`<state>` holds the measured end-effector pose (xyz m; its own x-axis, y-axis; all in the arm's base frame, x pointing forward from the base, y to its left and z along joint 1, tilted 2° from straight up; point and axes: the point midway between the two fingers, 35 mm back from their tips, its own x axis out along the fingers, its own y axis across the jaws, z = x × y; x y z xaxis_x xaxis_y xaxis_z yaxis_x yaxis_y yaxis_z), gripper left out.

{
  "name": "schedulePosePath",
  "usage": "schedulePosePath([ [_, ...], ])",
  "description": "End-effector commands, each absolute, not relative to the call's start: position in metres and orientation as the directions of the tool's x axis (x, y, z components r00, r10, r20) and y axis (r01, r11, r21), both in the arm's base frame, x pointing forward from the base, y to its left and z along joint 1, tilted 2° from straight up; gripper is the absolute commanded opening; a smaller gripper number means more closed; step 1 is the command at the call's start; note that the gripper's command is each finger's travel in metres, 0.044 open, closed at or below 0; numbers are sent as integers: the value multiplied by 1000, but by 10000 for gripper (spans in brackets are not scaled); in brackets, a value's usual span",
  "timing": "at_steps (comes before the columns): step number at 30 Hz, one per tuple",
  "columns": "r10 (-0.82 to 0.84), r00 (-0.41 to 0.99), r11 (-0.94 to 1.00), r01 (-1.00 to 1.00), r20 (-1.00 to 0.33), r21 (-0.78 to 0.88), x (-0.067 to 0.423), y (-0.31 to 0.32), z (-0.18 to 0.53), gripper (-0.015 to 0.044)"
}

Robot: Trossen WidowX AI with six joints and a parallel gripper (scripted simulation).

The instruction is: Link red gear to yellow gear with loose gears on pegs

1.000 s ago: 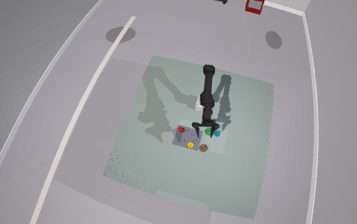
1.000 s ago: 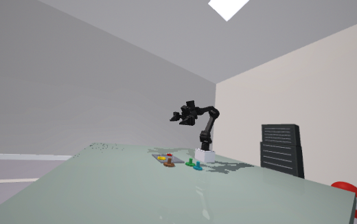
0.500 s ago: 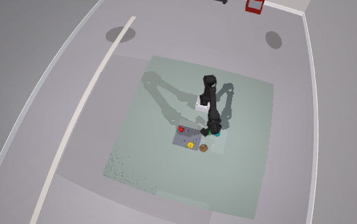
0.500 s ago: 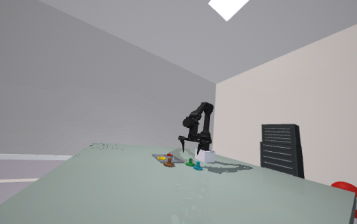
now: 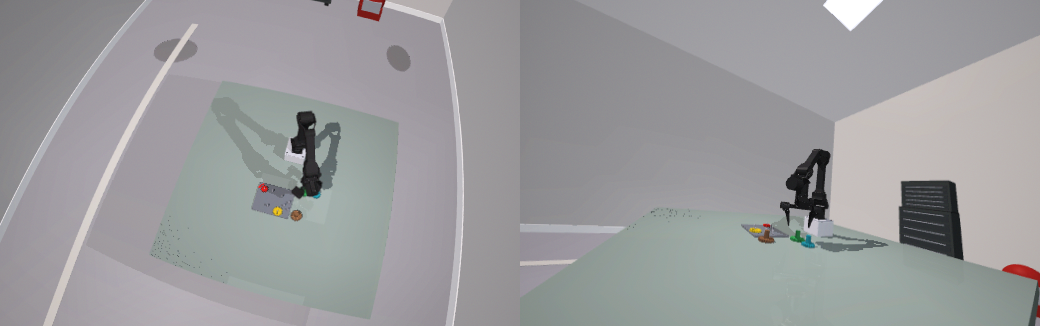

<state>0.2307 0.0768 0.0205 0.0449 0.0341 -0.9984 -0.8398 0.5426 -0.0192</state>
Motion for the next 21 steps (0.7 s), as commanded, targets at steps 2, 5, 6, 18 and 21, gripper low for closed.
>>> schedulePosePath([
  [2,37,44,538,-843,-998,-17,231,77,14,440],
  [5,37,44,538,-842,-998,-17,231,78,9,440],
  [6,37,44,538,-842,-998,-17,231,78,7,440],
  [18,37,44,538,-843,-998,-17,231,78,-10,440],
  [21,37,44,538,-843,-998,-17,231,78,-10,440],
])
